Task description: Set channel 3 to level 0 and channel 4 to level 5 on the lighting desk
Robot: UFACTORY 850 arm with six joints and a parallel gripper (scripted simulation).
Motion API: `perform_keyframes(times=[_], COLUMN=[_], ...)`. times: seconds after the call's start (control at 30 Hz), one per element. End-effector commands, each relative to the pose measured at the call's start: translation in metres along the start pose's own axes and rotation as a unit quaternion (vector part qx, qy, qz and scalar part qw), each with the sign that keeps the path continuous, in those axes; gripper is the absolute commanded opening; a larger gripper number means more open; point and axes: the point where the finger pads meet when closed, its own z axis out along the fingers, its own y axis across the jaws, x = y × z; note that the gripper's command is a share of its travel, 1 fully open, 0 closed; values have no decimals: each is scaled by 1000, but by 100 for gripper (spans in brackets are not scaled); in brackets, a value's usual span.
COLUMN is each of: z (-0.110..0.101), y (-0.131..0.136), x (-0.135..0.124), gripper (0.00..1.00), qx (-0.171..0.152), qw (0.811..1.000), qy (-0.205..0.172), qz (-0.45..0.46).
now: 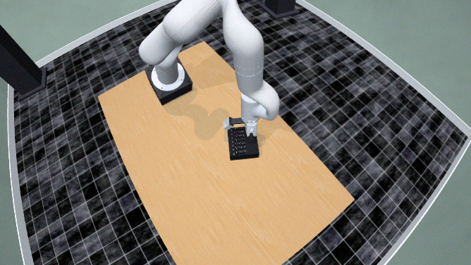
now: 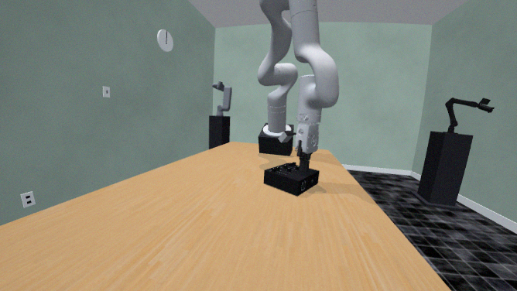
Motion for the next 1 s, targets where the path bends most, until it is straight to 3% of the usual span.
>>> perform_keyframes(times=[0.0, 0.97], z=[0, 0], y=[0, -1], x=[-1, 3], gripper=[0, 0], qx=[0, 0], qw=[1000, 1000], qy=[-1, -1], qz=[0, 0])
